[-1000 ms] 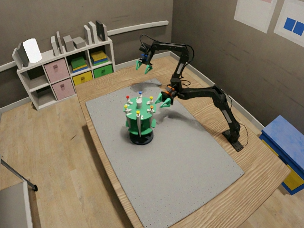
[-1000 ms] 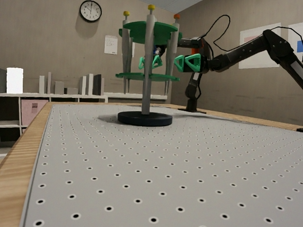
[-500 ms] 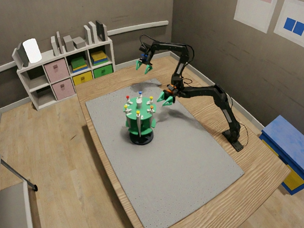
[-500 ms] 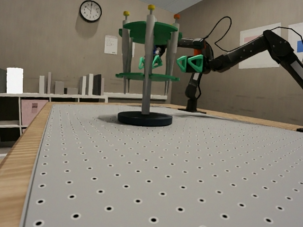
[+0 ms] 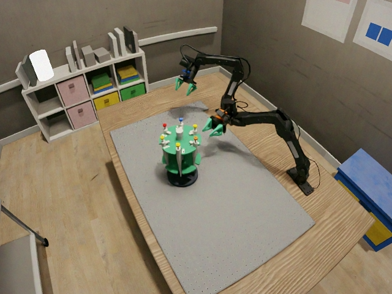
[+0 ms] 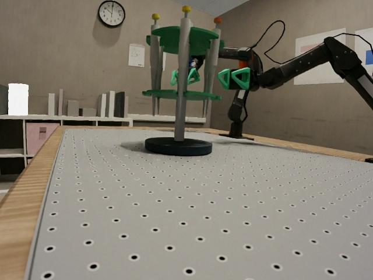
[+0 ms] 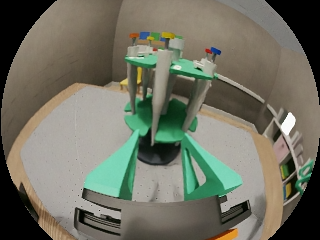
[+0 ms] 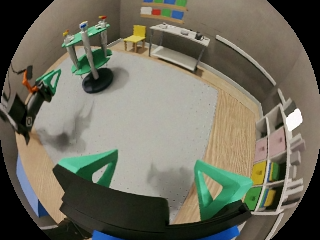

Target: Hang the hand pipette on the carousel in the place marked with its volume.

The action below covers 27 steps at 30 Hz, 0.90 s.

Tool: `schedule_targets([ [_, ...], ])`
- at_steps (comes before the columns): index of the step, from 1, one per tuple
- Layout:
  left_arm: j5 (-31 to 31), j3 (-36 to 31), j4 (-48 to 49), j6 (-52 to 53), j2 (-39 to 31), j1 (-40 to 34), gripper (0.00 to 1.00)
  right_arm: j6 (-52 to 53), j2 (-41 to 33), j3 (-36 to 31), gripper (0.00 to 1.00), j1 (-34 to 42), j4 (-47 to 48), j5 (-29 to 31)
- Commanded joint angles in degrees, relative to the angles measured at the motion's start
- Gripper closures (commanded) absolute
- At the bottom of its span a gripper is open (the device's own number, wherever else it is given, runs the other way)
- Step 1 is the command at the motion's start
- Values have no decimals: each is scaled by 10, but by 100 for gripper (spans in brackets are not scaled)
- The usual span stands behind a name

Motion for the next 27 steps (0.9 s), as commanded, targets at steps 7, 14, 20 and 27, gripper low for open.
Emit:
schedule_targets([
  [7, -5, 12, -4, -4, -28, 2, 50, -6, 6, 6, 0, -6, 5, -13],
  [14, -5, 12, -4, -4, -28, 2, 50, -6, 6, 6, 0, -6, 5, -13],
  [20, -5, 12, -4, -4, -28, 2, 50, -6, 6, 6, 0, -6, 5, -13],
  [27, 31, -69, -43, -39, -76, 12, 0, -6, 6, 6, 0, -6, 5, -13],
])
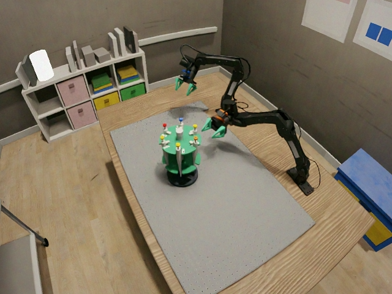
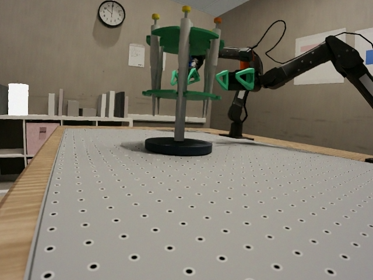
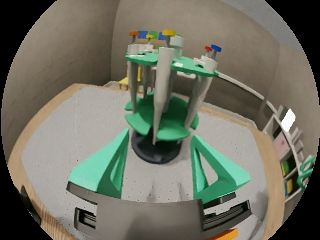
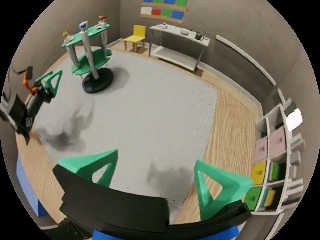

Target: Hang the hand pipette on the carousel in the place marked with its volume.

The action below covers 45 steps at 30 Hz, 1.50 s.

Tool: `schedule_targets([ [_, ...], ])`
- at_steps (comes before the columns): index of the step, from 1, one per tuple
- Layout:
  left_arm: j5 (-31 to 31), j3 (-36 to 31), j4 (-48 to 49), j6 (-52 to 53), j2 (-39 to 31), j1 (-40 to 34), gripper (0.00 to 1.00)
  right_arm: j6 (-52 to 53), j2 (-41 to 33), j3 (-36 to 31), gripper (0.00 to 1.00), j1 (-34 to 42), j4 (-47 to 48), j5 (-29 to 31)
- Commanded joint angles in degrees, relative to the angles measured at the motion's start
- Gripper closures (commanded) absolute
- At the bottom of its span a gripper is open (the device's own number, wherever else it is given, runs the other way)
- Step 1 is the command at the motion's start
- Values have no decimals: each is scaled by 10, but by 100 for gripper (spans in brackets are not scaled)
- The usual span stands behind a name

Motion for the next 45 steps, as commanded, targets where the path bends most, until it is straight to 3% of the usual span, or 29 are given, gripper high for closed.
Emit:
schedule_targets([
  [1, 20, -43, -35, -30, -60, 12, 0, -6, 6, 6, 0, -6, 5, -13],
  [2, 20, -43, -35, -30, -60, 12, 0, -6, 6, 6, 0, -6, 5, -13],
  [7, 116, -169, -135, -94, -184, 33, 0, -6, 6, 6, 0, -6, 5, -13],
  [14, 284, -239, -290, -126, -339, 85, 0, -6, 6, 6, 0, -6, 5, -13],
  [17, 363, -254, -354, -120, -391, 117, 0, -6, 6, 6, 0, -6, 5, -13],
  [19, 363, -254, -354, -120, -391, 117, 0, -6, 6, 6, 0, -6, 5, -13],
  [29, 644, -234, -549, -7, -493, 271, 0, -6, 6, 6, 0, -6, 5, -13],
  [45, 789, -323, -606, 131, -605, 457, 0, -6, 6, 6, 0, -6, 5, -13],
])
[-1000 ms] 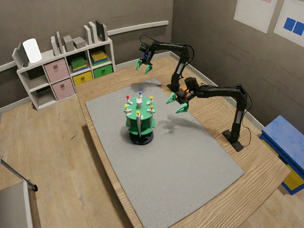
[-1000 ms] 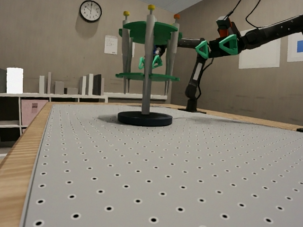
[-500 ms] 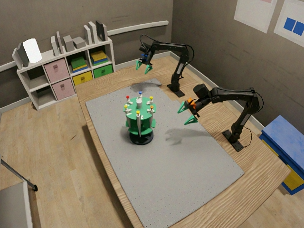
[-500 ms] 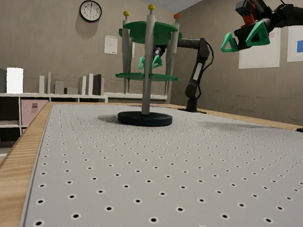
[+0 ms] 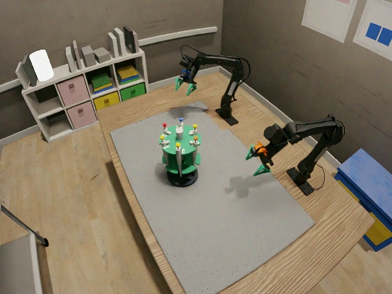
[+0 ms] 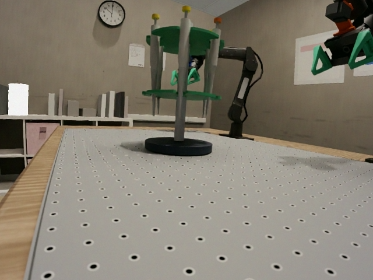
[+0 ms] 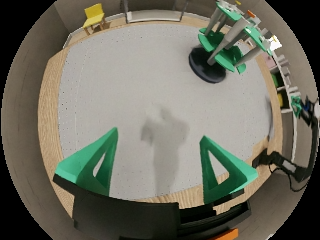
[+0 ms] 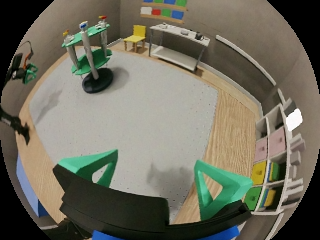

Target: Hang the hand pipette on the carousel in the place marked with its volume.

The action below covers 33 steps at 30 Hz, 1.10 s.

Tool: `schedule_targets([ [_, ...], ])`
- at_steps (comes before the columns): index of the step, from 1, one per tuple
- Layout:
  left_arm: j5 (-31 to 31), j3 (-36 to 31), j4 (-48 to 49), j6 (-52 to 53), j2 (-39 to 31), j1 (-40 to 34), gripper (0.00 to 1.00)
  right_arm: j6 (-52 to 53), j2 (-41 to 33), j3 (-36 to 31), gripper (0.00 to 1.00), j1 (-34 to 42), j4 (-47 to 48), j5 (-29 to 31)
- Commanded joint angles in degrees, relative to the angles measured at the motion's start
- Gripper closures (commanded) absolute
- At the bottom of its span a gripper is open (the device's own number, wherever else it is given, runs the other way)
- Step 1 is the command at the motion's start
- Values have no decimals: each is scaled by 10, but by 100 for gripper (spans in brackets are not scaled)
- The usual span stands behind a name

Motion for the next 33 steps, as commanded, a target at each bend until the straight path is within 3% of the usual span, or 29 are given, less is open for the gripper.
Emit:
schedule_targets([
  [1, 51, -2, -11, 58, -44, 45, 0, -6, 6, 6, 0, -6, 5, -13],
  [6, 110, -16, -30, 117, -74, 130, 0, -6, 6, 6, 0, -6, 5, -13],
  [8, 110, -16, -30, 117, -74, 130, 0, -6, 6, 6, 0, -6, 5, -13],
  [16, 214, -8, -69, 231, -92, 285, 0, -6, 6, 6, 0, -6, 5, -13],
  [23, 308, 10, -113, 346, -58, 431, 0, -6, 6, 6, 0, -6, 5, -13],
  [25, 308, 10, -113, 346, -58, 431, 0, -6, 6, 6, 0, -6, 5, -13],
  [33, 392, 61, -182, 491, 1, 580, 0, -6, 6, 6, 0, -6, 5, -13],
])
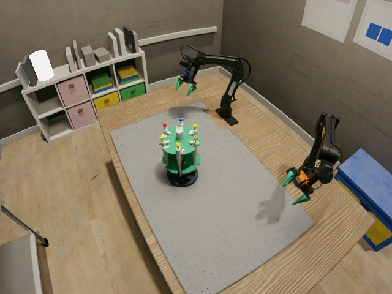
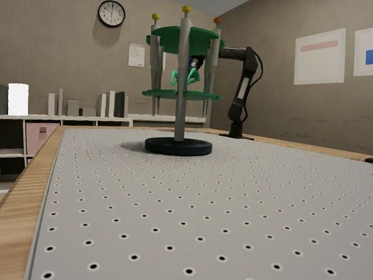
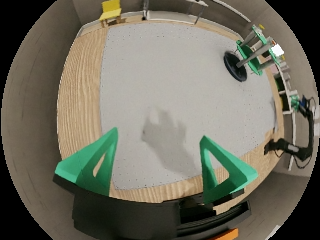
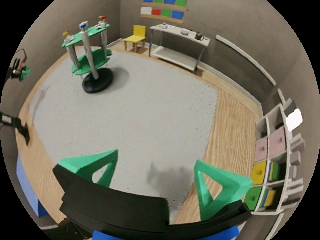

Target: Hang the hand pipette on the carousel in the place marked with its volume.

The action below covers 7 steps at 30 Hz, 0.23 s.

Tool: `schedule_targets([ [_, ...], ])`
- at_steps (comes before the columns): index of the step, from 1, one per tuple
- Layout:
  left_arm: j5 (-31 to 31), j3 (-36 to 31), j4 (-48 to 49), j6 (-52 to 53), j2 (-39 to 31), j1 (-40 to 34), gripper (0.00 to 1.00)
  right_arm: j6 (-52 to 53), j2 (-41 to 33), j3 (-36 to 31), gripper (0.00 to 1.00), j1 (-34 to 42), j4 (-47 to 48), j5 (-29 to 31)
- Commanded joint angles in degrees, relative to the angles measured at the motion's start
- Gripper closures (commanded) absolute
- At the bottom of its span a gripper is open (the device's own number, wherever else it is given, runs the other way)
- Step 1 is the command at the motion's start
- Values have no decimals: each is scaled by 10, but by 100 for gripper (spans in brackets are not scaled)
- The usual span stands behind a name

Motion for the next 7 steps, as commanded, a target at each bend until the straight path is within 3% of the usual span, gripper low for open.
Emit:
schedule_targets([
  [1, 53, 39, -38, 84, 22, 41, 0, -6, 6, 6, 0, -6, 5, -13],
  [7, 54, 39, -48, 96, 24, 38, 0, -6, 6, 6, 0, -6, 5, -13],
])
